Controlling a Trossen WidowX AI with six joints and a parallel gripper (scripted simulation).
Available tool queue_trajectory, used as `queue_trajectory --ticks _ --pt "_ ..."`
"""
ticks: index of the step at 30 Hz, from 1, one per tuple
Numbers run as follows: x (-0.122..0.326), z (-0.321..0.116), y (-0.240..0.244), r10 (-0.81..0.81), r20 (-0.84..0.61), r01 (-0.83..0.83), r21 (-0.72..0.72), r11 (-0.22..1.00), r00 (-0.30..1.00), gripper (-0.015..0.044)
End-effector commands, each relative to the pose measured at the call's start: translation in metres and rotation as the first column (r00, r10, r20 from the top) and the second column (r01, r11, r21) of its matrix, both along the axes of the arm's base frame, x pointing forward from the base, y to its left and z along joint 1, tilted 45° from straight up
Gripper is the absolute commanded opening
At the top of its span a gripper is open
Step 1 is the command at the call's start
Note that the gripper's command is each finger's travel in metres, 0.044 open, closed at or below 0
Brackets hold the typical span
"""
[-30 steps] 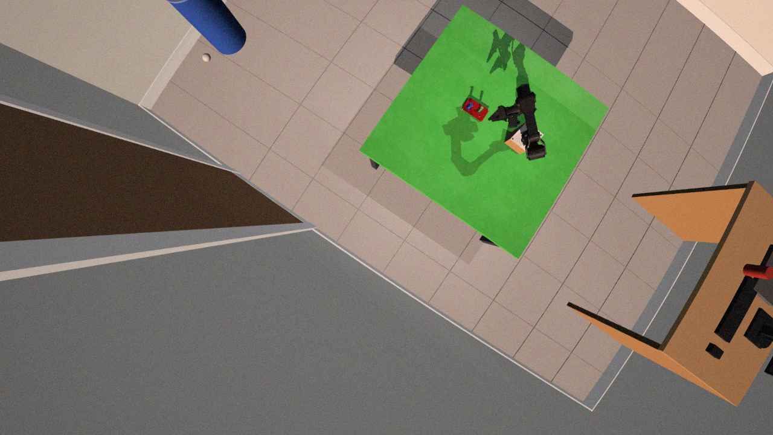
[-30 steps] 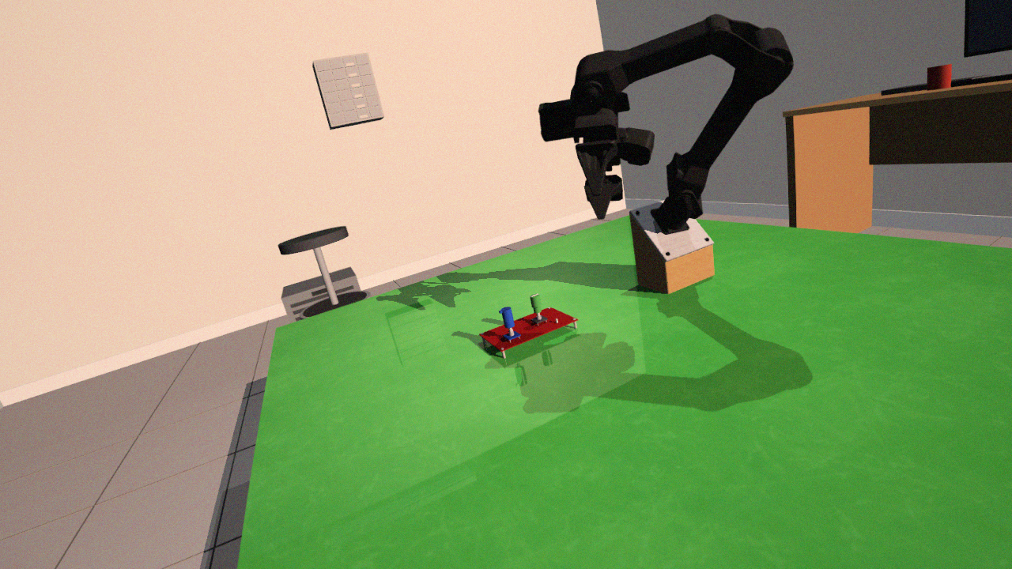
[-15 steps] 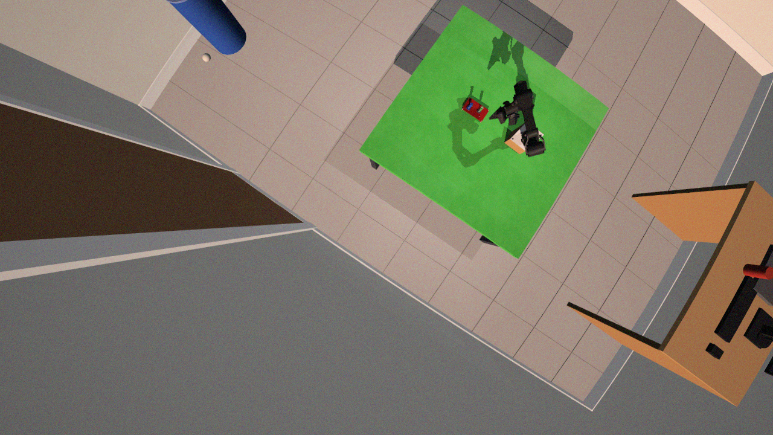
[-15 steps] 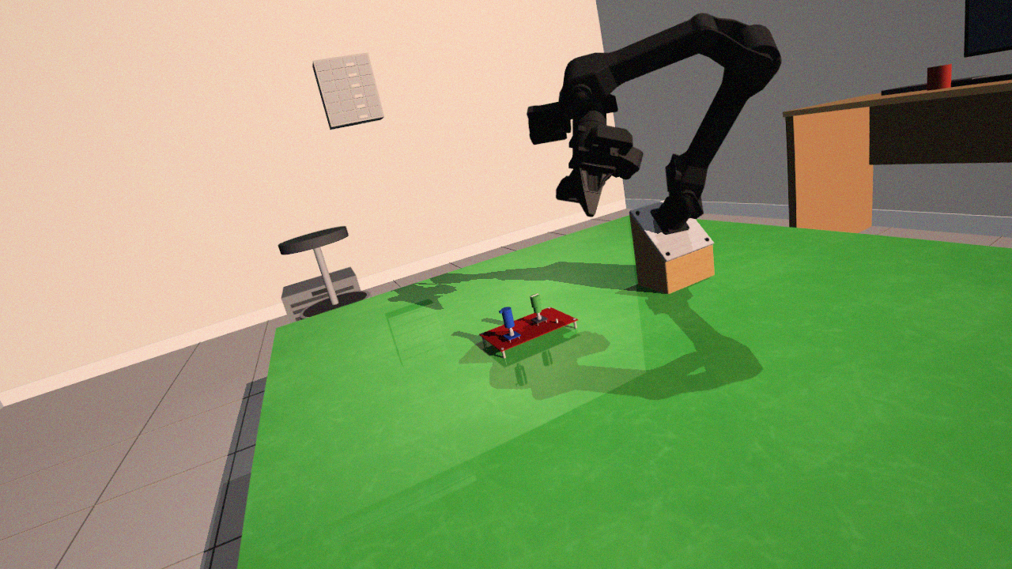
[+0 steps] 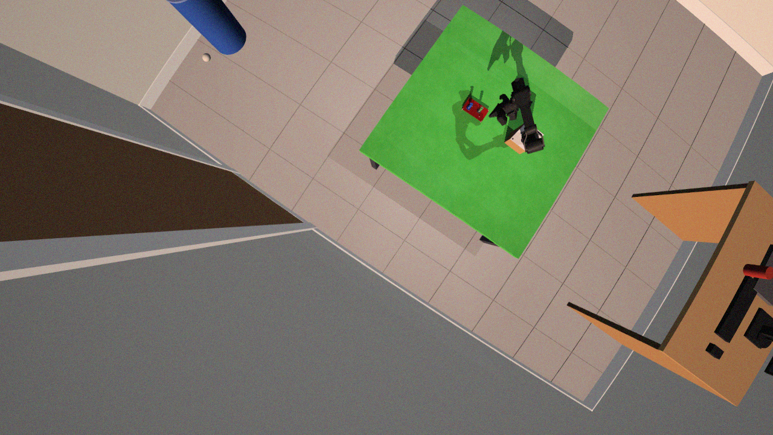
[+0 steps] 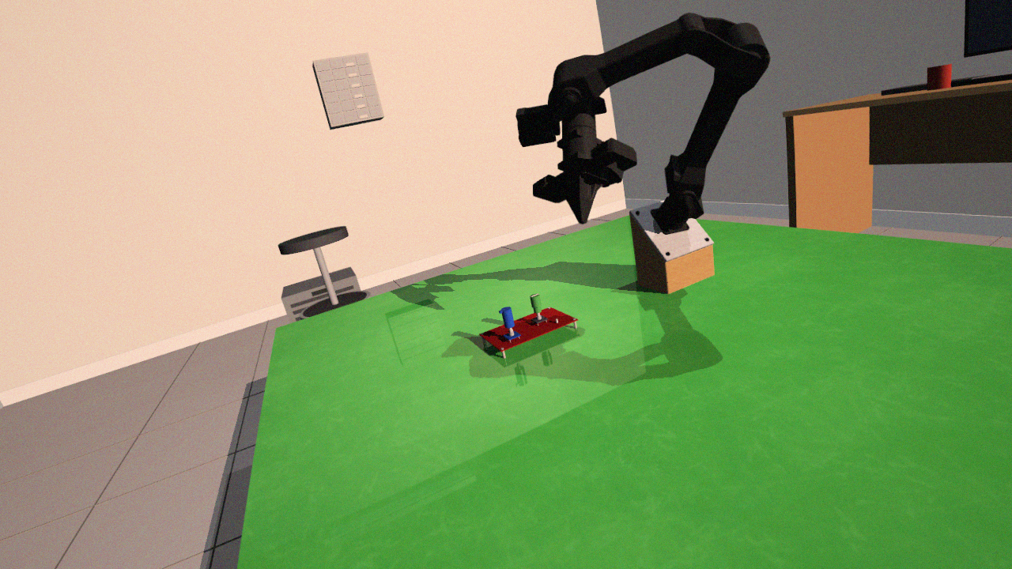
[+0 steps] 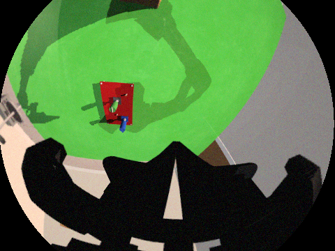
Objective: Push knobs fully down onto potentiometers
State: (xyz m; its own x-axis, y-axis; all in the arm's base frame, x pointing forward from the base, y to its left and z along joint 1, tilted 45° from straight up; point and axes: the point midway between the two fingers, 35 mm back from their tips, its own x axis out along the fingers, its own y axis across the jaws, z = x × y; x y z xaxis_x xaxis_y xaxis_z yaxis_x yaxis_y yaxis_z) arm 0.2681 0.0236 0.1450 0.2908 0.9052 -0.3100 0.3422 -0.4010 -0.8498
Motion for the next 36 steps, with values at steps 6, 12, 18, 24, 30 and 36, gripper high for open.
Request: queue_trajectory --ticks 6,12,18,24,30,36 --pt "0.007 -0.01 0.0 0.14 0.223 -0.113 -0.129 0.985 0.965 0.0" --pt "0.011 -0.017 -0.001 0.252 0.365 -0.177 -0.226 0.958 0.896 0.0" --pt "0.015 -0.024 -0.001 0.367 0.485 -0.226 -0.325 0.918 0.794 0.0" --pt "0.019 -0.032 -0.002 0.479 0.578 -0.258 -0.424 0.868 0.661 0.0" --pt "0.024 -0.04 -0.002 0.581 0.641 -0.274 -0.519 0.809 0.502 0.0" --pt "0.028 -0.048 -0.003 0.666 0.673 -0.272 -0.608 0.746 0.321 0.0"
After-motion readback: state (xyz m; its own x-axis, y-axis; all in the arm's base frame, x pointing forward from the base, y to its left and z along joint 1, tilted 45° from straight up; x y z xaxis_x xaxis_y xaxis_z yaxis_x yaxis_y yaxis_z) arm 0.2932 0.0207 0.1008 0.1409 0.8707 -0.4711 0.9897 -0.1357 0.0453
